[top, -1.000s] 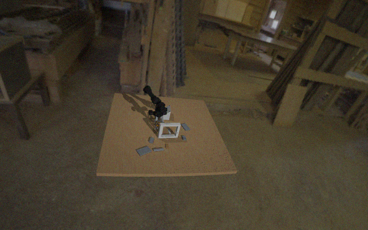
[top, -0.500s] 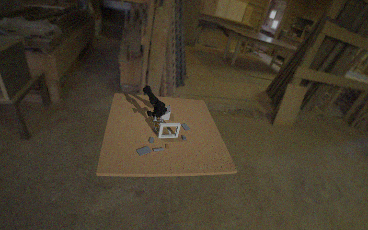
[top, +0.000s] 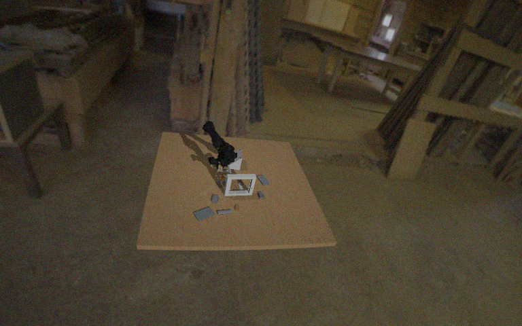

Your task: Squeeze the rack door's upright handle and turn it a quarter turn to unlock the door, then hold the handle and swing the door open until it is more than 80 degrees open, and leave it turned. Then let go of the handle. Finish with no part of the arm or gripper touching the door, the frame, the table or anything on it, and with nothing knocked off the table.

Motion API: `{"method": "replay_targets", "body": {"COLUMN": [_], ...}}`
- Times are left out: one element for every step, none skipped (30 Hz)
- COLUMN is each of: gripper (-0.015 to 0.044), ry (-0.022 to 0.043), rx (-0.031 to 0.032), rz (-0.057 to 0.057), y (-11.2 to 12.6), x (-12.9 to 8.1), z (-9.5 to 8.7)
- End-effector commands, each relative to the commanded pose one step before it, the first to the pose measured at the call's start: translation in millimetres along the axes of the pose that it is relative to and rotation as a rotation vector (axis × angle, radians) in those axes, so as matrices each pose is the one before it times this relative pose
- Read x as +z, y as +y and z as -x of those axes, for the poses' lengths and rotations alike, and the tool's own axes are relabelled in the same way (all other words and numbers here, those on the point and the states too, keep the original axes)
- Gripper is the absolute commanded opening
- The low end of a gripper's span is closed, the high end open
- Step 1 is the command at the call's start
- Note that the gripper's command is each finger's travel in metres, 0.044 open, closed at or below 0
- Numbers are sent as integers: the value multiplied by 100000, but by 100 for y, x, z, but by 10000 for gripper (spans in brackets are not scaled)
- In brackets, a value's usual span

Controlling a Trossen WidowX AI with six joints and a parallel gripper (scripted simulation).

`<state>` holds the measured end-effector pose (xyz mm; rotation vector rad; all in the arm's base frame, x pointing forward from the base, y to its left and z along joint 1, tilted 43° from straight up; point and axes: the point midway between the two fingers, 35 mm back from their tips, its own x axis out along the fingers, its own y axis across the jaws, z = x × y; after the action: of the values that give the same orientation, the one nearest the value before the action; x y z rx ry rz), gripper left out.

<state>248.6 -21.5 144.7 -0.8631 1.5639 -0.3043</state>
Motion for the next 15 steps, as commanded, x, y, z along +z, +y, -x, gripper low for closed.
{"method": "replay_targets", "body": {"gripper": [283, 283, 283, 283, 283, 283, 283, 283, 283, 283, 283, 283, 283, 283, 283], "ry": [-93, -63, -189, -315, -381, -380, -380, -380, -379, -379, -378, -379, -378, -378, -377], "rx": [-114, 1, 3, 4, 6, 6, 6, 6, 7, 7, 7, 7, 8, 8, 8], "rz": [441, 58, 174, 290, 350, 351, 352, 352, 353, 353, 354, 355, 355, 356, 356], "y": [-33, 0, -1, -2, -2, -2, -1, -1, -1, 0, 0, 0, 0, 1, 1], "x": [7, 3, 8, 13, 15, 14, 13, 12, 11, 11, 10, 9, 8, 7, 6], "z": [23, 32, 97, 162, 196, 196, 196, 196, 196, 196, 195, 195, 195, 195, 195]}}
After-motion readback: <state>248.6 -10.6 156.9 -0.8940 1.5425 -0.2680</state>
